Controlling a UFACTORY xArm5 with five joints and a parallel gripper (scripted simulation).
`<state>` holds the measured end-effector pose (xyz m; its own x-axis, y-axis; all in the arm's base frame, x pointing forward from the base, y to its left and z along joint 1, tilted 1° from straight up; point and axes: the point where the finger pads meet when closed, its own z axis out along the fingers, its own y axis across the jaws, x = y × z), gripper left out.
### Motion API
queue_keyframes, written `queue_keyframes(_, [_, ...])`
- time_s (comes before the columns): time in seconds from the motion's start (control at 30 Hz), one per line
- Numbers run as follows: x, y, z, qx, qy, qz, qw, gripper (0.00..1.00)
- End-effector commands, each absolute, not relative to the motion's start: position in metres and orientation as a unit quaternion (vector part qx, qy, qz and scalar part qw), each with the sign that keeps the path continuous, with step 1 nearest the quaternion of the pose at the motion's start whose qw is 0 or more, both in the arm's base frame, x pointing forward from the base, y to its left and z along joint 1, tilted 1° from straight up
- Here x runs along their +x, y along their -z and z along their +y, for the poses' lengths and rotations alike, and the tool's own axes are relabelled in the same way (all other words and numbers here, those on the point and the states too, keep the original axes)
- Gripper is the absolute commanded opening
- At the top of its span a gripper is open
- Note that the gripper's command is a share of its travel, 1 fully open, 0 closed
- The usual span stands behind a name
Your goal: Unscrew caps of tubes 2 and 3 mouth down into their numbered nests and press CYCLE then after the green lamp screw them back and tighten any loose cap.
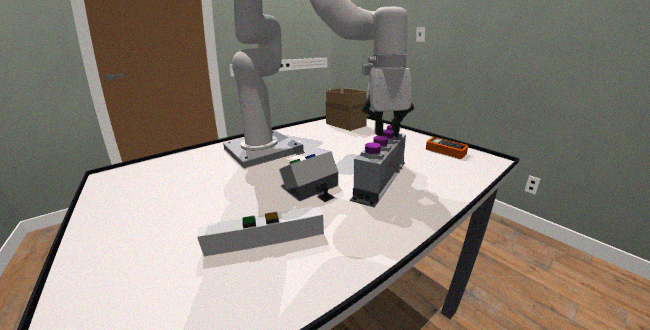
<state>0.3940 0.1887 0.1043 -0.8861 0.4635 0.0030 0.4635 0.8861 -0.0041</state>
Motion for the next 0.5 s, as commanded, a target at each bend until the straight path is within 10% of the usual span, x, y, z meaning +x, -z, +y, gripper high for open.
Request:
queue_keyframes(0.0, [0.3954, -0.1058, 0.1895, -0.186, -0.003, -0.982, -0.003, 0.0])
queue_keyframes(0.13, [0.3954, -0.1058, 0.1895, -0.186, -0.003, -0.982, -0.003, 0.0])
queue_keyframes(0.17, [0.3954, -0.1058, 0.1895, -0.186, -0.003, -0.982, -0.003, 0.46])
queue_keyframes(0.47, [0.3954, -0.1058, 0.1895, -0.186, -0.003, -0.982, -0.003, 0.46])
